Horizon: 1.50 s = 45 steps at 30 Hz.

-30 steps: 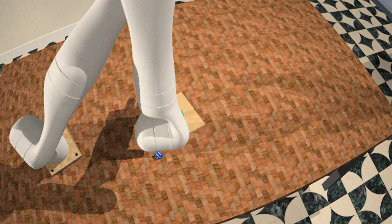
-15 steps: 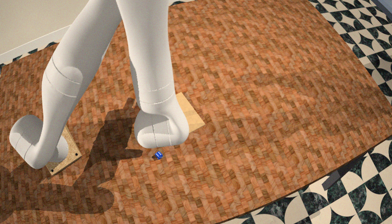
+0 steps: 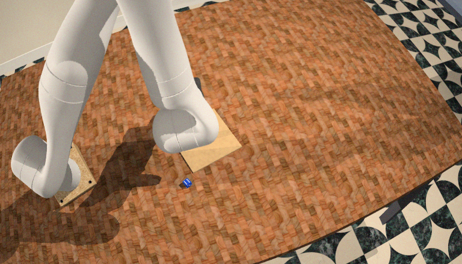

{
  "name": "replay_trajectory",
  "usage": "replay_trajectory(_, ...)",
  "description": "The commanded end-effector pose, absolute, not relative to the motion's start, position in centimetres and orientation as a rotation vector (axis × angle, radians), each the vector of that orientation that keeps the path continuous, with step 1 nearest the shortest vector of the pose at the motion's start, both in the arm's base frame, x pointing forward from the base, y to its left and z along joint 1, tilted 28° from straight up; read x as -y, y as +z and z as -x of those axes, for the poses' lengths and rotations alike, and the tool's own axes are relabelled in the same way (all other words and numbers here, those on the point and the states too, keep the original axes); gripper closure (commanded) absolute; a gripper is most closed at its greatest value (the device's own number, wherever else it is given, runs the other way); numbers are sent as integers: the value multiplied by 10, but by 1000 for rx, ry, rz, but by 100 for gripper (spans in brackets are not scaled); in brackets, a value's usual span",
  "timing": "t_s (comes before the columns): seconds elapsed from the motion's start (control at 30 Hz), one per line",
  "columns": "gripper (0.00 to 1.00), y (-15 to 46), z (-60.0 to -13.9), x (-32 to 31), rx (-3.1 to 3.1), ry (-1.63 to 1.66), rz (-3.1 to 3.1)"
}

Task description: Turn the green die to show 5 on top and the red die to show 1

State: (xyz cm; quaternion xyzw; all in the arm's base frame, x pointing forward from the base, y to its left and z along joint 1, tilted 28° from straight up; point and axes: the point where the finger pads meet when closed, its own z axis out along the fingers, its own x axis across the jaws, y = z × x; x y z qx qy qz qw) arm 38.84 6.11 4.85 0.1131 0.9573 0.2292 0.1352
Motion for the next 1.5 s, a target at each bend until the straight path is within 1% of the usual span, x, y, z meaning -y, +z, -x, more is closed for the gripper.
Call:
replay_trajectory(0.0,36,52,-388,-76,-2788,650,-284)
replay_trajectory(1.03,36,56,-395,-105,-2907,-42,-376)
replay_trajectory(1.1,36,56,-395,-105,-2907,-42,-376)
replay_trajectory(1.47,36,60,-399,-119,-2911,-324,-406)
